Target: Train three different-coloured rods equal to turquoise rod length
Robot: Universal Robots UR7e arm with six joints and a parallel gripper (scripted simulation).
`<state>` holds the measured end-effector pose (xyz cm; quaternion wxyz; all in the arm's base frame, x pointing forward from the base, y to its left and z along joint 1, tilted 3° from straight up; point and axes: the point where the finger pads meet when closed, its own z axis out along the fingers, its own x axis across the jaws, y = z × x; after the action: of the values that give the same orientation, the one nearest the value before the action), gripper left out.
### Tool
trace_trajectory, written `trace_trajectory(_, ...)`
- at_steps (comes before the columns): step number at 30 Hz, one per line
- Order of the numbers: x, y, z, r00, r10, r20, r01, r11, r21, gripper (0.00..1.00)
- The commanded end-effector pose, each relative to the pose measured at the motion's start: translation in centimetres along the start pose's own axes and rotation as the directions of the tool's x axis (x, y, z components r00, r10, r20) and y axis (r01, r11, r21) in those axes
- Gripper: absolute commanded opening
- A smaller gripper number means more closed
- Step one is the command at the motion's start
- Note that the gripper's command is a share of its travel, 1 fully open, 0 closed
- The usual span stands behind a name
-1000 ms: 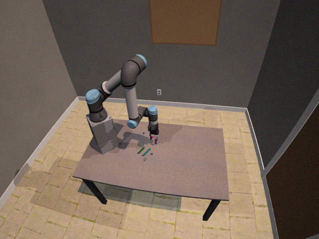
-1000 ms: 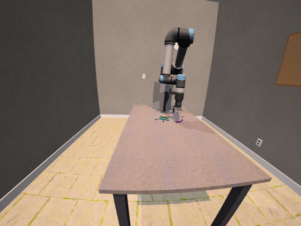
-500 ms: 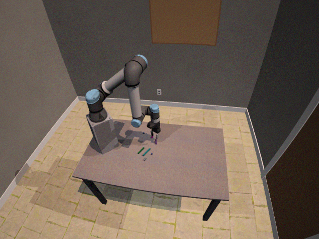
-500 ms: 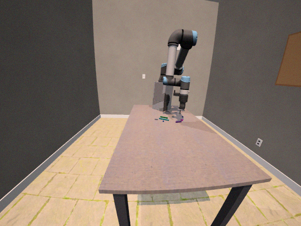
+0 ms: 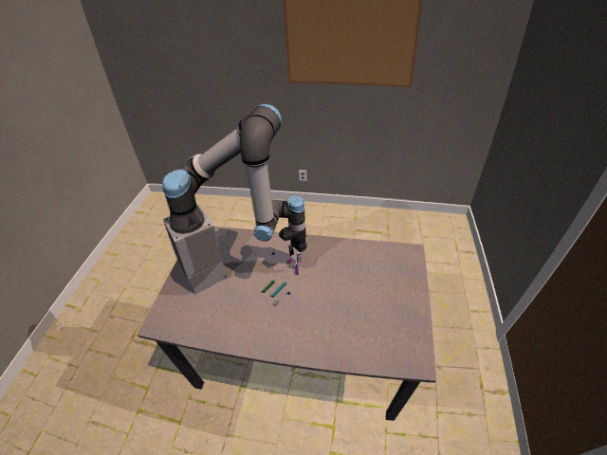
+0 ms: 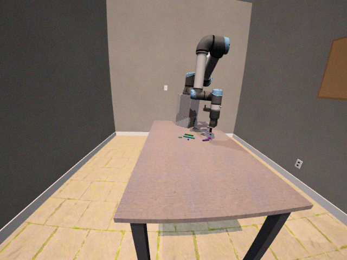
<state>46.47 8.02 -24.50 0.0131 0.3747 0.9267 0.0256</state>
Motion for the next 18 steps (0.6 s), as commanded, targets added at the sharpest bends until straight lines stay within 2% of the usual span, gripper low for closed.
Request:
trace_trajectory(1, 0.46, 0.56, 0.16, 0.998, 0.057, 0.001, -0.057, 0.998, -0.001, 1.0)
trace_trajectory(18, 0.87, 0.96, 0.33, 0.995, 0.101, 0.001, -0.101, 0.995, -0.002, 1.0)
